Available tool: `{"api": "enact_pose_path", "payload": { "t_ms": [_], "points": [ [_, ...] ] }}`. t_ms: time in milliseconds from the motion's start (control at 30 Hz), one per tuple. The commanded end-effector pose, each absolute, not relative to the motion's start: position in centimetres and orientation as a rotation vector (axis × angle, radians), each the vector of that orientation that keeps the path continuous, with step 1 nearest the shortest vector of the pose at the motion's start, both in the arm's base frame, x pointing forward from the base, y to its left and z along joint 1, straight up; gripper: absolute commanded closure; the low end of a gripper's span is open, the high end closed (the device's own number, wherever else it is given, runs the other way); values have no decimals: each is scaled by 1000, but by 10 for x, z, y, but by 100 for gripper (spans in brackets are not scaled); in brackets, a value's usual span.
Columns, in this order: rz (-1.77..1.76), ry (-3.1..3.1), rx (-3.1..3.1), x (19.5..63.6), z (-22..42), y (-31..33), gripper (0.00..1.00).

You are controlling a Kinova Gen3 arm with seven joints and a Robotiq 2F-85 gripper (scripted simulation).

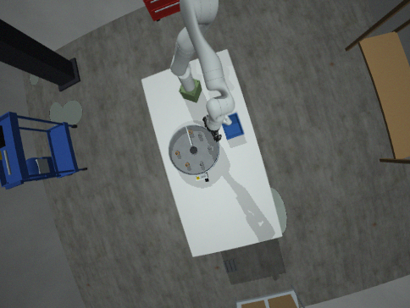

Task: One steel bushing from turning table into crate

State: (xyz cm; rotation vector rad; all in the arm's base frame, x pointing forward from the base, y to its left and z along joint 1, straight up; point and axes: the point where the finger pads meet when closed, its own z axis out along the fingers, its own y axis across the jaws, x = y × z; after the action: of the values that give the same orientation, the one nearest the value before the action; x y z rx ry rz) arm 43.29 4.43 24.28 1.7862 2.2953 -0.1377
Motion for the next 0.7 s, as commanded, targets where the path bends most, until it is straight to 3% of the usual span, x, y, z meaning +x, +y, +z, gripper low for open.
{"api": "enact_pose_path", "payload": {
  "t_ms": [0, 533, 667],
  "points": [
    [-109, 2330, 1817, 433, 243, 44, 0],
    [7, 2467, 1939, 433, 243, 44, 0],
    [11, 2468, 1938, 415, 219, 10, 0]
  ]
}}
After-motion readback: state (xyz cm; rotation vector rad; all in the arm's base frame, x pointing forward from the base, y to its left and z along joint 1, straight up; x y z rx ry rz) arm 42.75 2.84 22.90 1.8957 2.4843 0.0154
